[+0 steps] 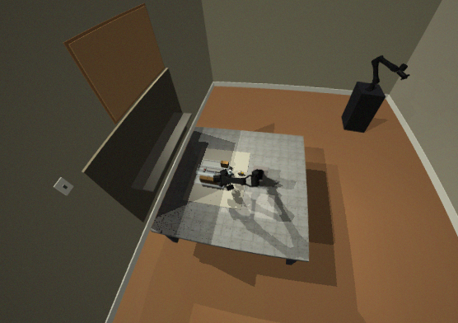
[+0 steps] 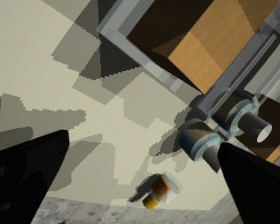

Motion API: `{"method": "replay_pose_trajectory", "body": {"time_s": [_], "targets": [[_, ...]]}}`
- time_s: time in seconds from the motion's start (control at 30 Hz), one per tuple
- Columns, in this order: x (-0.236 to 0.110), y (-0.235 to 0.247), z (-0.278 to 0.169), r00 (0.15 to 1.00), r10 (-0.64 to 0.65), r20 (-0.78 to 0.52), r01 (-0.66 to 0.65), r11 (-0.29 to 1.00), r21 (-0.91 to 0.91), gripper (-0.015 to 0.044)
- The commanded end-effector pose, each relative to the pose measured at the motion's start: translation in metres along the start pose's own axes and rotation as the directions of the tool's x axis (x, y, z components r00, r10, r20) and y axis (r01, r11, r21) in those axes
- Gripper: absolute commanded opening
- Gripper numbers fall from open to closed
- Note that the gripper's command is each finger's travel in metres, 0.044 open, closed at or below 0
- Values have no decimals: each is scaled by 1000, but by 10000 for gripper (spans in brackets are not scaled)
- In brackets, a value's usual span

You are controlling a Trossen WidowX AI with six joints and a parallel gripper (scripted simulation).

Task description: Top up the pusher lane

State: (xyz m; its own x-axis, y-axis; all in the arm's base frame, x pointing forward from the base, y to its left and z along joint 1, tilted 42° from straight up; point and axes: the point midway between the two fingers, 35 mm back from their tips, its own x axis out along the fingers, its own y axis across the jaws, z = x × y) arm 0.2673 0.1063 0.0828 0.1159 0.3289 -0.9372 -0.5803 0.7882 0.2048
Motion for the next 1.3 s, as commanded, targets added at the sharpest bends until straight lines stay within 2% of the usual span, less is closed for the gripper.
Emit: {"method": "replay_pose_trajectory", "body": {"time_s": [0.0, 0.13, 0.3, 0.5, 0.63, 1.27], "targets": [[12, -42, -21, 991, 126, -34, -118, 978, 173, 440], [20, -80, -43, 967, 253, 9, -241, 907, 345, 440], [26, -118, -70, 922, 363, 133, -378, 777, 504, 440], [26, -121, -70, 920, 366, 139, -383, 771, 509, 440], [50, -111, -66, 920, 367, 140, -385, 770, 509, 440], [78, -100, -61, 919, 367, 141, -386, 770, 508, 440]]}}
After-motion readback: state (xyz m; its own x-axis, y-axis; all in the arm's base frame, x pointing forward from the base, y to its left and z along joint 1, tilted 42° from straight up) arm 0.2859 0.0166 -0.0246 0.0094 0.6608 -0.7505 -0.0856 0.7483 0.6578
